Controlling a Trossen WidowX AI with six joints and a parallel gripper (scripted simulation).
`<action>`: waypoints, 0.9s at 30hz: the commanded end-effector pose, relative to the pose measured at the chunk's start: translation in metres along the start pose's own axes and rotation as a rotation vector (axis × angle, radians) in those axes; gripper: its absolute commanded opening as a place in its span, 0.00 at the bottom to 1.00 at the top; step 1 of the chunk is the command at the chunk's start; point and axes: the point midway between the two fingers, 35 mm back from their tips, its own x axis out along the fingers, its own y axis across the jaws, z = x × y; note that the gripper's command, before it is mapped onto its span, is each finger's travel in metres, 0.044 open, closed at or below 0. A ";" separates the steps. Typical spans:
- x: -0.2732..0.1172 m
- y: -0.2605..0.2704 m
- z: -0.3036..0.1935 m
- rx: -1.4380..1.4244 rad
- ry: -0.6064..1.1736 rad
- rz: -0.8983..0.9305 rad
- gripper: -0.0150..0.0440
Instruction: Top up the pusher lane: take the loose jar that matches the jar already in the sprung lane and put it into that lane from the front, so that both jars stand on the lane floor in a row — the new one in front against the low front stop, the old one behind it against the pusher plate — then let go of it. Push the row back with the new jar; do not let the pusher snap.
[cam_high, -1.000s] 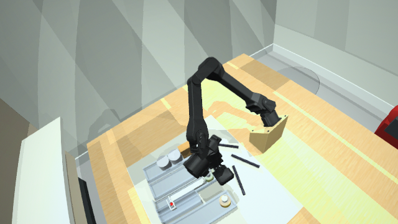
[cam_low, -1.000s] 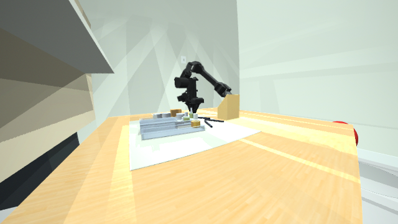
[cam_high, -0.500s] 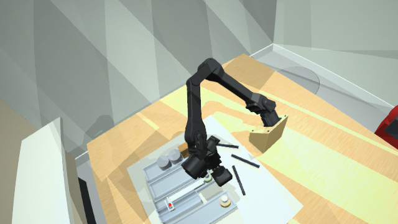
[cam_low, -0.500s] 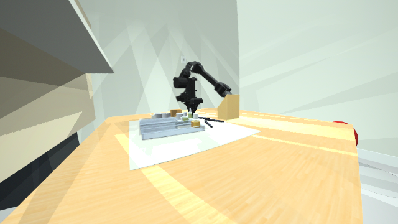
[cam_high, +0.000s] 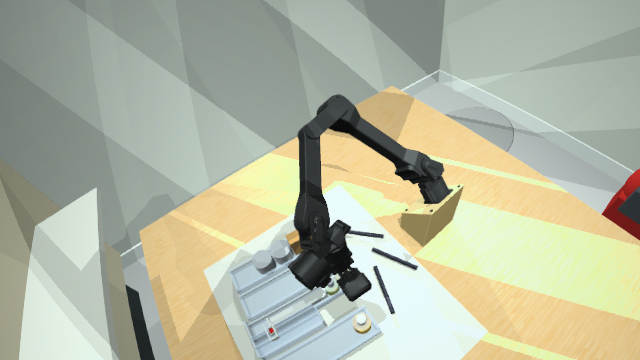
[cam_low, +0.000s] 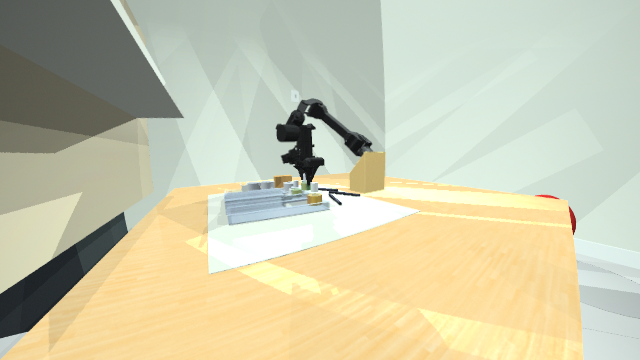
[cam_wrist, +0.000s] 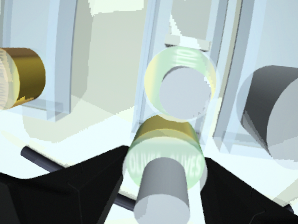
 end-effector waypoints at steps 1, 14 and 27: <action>-0.003 -0.003 0.012 0.023 -0.024 -0.001 0.25; -0.004 -0.004 0.018 0.023 -0.025 -0.001 0.25; -0.006 -0.004 0.024 0.023 -0.025 -0.001 0.25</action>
